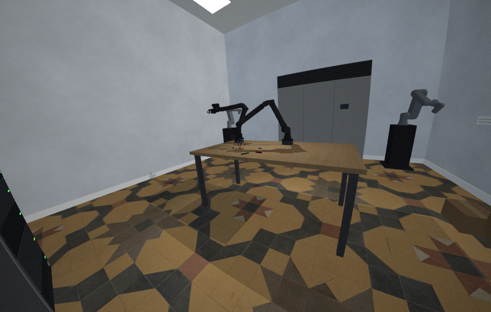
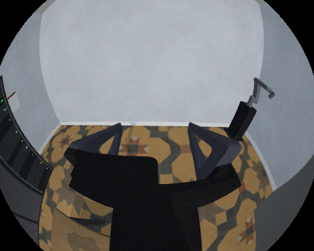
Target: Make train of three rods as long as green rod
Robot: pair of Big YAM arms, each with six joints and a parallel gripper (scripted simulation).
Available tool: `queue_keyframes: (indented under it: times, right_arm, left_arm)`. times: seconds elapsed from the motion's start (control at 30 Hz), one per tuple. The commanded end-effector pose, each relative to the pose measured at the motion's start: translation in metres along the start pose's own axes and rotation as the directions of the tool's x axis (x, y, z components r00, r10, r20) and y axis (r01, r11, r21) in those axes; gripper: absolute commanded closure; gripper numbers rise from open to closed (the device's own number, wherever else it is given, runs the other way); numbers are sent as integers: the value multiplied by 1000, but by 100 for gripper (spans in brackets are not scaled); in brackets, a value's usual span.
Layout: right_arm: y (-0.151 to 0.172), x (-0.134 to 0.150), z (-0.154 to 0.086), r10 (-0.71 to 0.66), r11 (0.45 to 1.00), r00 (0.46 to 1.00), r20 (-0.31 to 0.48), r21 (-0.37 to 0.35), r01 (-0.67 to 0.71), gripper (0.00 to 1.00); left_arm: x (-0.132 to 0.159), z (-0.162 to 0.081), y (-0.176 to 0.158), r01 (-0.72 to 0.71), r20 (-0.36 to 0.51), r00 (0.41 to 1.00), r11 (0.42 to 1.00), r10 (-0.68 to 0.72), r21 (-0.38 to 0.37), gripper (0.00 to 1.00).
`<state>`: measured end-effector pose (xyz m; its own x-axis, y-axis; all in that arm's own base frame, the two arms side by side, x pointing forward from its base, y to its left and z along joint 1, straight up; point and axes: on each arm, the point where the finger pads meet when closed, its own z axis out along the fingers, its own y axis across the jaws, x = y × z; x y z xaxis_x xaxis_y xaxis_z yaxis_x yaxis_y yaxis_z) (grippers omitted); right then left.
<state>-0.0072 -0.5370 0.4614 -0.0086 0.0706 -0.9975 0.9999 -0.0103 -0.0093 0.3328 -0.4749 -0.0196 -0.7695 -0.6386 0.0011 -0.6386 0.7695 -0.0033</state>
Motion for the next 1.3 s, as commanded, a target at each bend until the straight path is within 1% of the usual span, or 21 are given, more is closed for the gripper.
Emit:
queue_keyframes:
  times: [0.0,0.5,0.77,1.27]
  right_arm:
    - [-6,-39,5,9,1000,997,70,12,-10,0]
    - [-6,-39,5,9,1000,997,70,12,-10,0]
    - [-6,-39,5,9,1000,997,70,12,-10,0]
    - [-6,-39,5,9,1000,997,70,12,-10,0]
  left_arm:
    - [8,5,1,-2,2,1000,1000,2,-2,77]
    - [9,3,1,-1,1,1000,1000,1,4,77]
    - [14,-5,0,-1,0,1000,1000,1,16,77]
    - [10,-5,0,3,0,1000,1000,-3,16,77]
